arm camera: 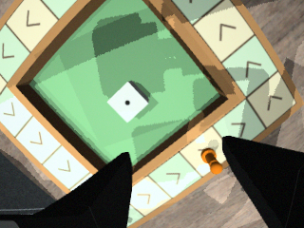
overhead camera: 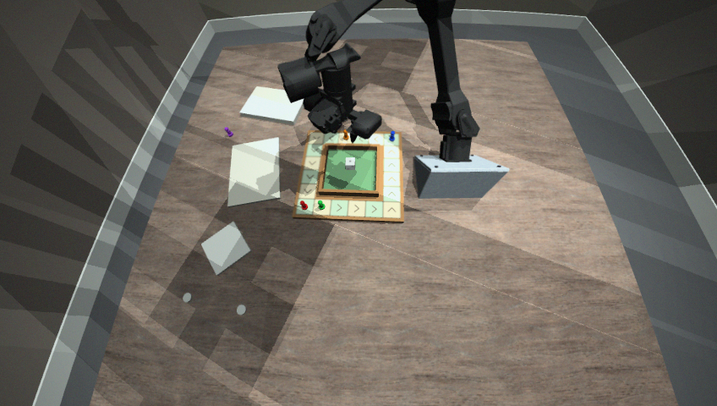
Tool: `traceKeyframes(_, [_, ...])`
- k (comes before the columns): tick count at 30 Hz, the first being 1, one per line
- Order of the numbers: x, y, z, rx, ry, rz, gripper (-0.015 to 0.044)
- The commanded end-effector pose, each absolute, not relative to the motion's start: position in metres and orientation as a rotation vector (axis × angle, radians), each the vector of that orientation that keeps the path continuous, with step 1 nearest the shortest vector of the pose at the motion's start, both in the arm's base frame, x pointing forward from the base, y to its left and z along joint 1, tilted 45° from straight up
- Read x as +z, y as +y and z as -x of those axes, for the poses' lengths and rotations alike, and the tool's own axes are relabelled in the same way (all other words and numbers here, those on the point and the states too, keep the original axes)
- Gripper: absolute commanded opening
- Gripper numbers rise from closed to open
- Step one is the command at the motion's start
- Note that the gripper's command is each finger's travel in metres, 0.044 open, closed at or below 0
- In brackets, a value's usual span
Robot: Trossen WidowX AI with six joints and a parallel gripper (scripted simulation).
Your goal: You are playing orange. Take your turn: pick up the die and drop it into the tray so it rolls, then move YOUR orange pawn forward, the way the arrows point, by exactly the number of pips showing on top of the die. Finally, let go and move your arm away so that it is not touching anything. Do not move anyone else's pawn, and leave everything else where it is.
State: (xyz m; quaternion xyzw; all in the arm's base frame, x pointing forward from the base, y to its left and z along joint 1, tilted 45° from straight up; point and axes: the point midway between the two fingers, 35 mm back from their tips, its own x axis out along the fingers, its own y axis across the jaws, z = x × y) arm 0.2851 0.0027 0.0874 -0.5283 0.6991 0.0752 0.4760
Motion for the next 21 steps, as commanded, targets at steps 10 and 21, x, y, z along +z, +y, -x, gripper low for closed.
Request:
traceKeyframes(10, [0.119, -0.050, -0.287, -0.317, 1.600, 0.918, 0.0200])
traceKeyframes(21, [0.107, -0.065, -0.288, -0.317, 1.599, 0.918, 0.0200])
